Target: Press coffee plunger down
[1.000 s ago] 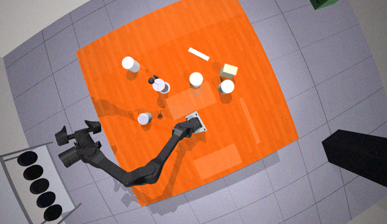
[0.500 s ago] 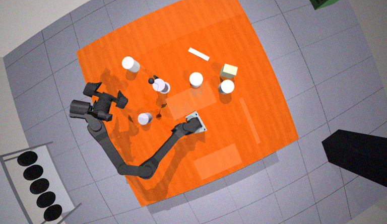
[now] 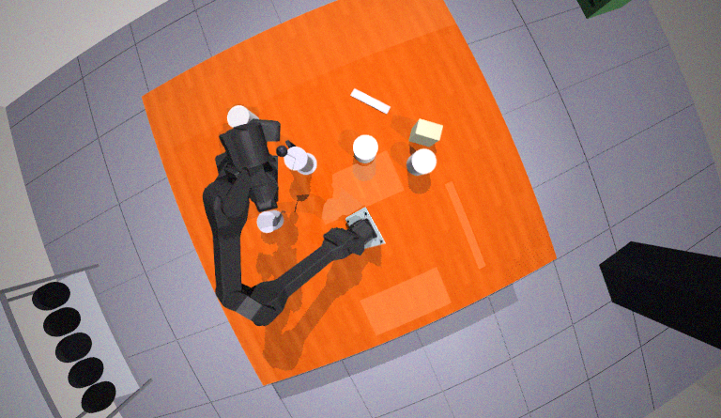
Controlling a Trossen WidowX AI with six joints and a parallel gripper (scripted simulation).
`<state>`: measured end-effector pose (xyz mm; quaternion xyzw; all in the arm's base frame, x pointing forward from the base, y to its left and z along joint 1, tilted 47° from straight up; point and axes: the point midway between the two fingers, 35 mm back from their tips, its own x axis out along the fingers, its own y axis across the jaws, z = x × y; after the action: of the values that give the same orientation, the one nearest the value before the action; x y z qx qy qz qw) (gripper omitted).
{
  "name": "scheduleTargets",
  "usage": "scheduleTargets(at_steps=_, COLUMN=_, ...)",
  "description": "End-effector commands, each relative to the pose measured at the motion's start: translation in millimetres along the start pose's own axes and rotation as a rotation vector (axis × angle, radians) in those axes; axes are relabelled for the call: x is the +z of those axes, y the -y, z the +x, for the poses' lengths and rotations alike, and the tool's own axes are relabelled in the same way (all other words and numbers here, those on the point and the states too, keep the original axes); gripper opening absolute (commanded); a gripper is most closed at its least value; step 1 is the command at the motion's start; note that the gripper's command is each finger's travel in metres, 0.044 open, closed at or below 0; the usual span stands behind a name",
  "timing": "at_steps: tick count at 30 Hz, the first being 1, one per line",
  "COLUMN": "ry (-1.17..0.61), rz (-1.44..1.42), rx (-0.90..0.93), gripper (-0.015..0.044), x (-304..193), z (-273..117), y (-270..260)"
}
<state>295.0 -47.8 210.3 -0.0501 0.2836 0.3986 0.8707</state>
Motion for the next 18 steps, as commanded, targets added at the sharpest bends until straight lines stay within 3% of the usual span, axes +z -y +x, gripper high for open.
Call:
scheduleTargets(at_steps=1, ry=0.186, rz=0.330, rx=-0.023, gripper=0.0440, x=-23, z=-35, y=7)
scheduleTargets(at_steps=8, ry=0.507, rz=0.717, rx=-0.090, gripper=0.0440, x=-43, z=-87, y=19)
scheduleTargets(at_steps=18, ry=0.490, rz=0.730, rx=-0.087, gripper=0.0440, x=-61, z=-40, y=-3)
